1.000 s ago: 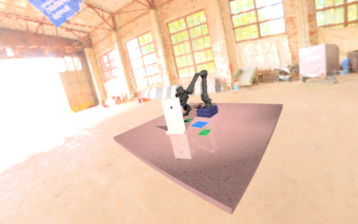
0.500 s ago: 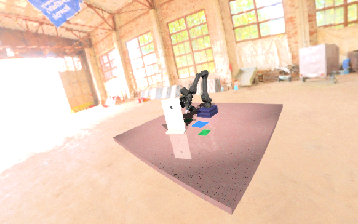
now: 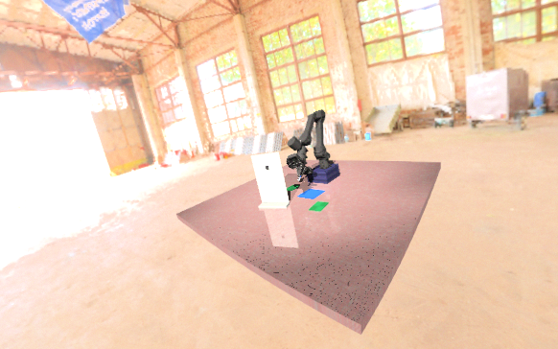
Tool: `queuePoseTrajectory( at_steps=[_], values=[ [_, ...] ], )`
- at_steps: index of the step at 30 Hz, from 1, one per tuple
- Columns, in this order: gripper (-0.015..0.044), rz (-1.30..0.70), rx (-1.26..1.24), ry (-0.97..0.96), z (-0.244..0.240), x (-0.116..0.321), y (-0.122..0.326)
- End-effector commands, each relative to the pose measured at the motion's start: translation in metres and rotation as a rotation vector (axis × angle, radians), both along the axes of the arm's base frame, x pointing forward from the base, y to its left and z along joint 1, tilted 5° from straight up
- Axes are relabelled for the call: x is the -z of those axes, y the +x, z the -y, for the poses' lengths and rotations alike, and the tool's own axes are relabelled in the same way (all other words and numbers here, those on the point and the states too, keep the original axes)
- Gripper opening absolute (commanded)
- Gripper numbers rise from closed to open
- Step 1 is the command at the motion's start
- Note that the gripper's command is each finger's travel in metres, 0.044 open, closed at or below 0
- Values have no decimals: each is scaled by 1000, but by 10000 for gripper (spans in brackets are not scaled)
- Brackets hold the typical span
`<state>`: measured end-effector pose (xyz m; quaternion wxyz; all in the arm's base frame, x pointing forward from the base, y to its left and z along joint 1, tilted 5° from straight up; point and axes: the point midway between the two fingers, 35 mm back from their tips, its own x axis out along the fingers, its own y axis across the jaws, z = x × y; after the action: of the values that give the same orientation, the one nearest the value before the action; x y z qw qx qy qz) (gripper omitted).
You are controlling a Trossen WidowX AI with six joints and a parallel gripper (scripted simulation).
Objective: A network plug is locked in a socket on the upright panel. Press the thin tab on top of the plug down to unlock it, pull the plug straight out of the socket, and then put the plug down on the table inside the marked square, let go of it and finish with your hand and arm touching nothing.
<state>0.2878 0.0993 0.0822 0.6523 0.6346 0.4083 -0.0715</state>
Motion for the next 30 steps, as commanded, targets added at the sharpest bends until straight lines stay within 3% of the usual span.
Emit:
queuePoseTrajectory(
  at_steps=[1, 20, 30],
  values=[
    [0, -35, 18, -47, -2, 11, -12],
    [0, -125, 64, -296, 2, 45, -59],
    [0, -127, 66, -305, 2, 51, -59]
  ],
)
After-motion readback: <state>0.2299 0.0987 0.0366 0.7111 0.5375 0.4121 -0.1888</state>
